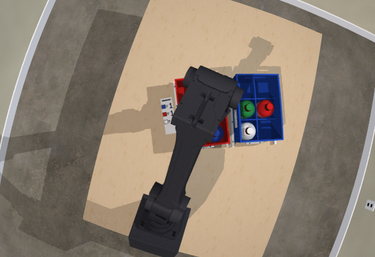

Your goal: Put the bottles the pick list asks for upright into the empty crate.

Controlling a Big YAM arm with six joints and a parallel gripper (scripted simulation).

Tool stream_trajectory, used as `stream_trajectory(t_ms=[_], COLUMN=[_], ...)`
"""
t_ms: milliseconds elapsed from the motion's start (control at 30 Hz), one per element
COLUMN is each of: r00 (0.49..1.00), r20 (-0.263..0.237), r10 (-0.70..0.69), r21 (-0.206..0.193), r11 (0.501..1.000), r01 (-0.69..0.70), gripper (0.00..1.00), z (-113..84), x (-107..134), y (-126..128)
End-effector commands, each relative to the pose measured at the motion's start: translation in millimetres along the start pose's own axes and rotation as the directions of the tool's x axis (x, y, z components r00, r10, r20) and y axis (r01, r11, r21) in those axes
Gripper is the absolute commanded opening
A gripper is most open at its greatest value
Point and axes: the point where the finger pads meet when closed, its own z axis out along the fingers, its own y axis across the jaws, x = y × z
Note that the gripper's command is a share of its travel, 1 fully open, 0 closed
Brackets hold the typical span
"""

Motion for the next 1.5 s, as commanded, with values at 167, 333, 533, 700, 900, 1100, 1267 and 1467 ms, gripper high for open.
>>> stream_trajectory(t_ms=[167,333,533,700,900,1100,1267,1467], r00=[0.999,0.999,0.999,0.999,0.999,1.000,1.000,0.999], r20=[0.053,0.038,0.044,0.051,0.042,0.029,0.031,0.038], r10=[0.002,0.004,0.003,0.002,0.004,0.004,0.004,0.004], r21=[-0.017,-0.011,-0.014,-0.016,-0.012,-0.009,-0.009,-0.011], r11=[1.000,1.000,1.000,1.000,1.000,1.000,1.000,1.000], r01=[-0.001,-0.004,-0.002,-0.001,-0.004,-0.004,-0.004,-0.003], gripper=[0.00,0.00,0.00,0.00,0.00,0.00,0.00,0.00], z=[-7.3,0.1,1.7,-0.1,2.4,5.3,5.3,5.0], x=[-20.9,-16.5,-18.0,-20.0,-15.3,-8.3,-6.4,-8.5], y=[10.0,7.6,8.3,9.7,7.3,5.1,4.7,5.3])
